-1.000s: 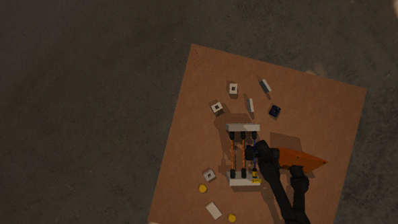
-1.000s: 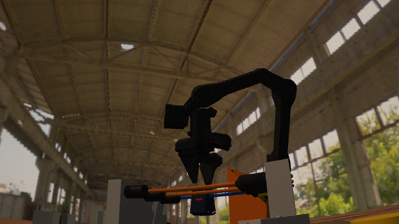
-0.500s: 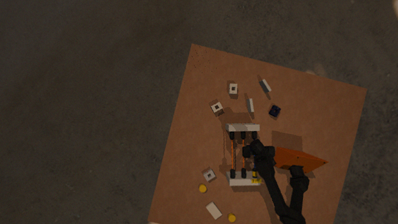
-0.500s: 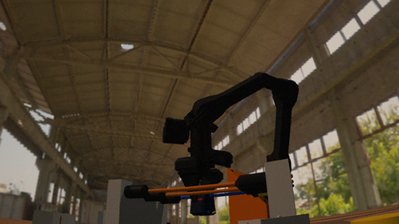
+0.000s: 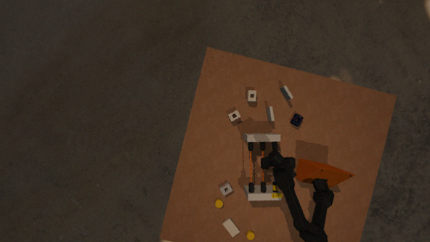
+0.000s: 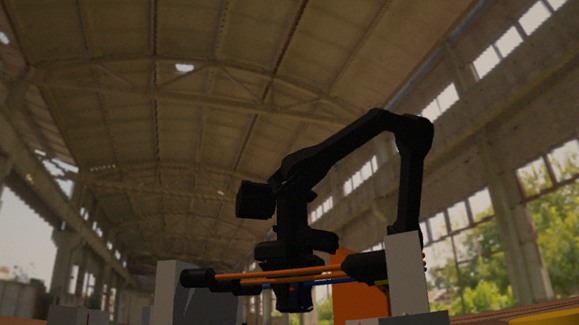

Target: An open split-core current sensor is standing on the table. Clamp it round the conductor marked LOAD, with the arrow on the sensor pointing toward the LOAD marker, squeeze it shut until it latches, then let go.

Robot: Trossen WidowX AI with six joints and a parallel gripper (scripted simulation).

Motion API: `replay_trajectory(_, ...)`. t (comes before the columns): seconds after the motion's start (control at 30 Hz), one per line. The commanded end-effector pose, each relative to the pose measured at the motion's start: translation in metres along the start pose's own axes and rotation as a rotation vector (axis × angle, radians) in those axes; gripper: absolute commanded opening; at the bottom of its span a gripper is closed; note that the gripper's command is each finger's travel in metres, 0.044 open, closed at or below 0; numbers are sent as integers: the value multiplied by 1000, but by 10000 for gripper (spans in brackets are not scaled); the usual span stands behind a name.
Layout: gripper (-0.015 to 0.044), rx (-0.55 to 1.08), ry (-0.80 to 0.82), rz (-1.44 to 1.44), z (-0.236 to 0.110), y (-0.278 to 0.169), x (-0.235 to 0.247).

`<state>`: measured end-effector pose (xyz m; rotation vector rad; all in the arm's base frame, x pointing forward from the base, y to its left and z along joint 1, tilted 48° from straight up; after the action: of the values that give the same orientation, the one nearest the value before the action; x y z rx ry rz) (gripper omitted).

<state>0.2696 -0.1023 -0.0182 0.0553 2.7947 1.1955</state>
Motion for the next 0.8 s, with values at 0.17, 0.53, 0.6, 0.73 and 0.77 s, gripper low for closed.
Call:
replay_trajectory(0.17, 380, 1, -1, 0, -1, 0, 0)
replay_trajectory(0.53, 307, 1, -1, 0, -1, 0, 0)
replay_trajectory(0.6, 293, 1, -1, 0, -1, 0, 0)
replay_trajectory(0.73, 208, 1, -1, 0, -1, 0, 0)
replay_trajectory(0.77, 182, 1, -1, 0, -1, 0, 0)
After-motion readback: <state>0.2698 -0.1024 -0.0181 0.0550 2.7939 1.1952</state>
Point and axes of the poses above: the point midway between the two fingers, 35 mm back from their tips, its own z axis out along the fingers, its own x axis across the jaws, y = z × x, the point moved 5 cm from there along -z, back along the fingers, and after that the axes turned 8 degrees about z, right-handed, at the moved point
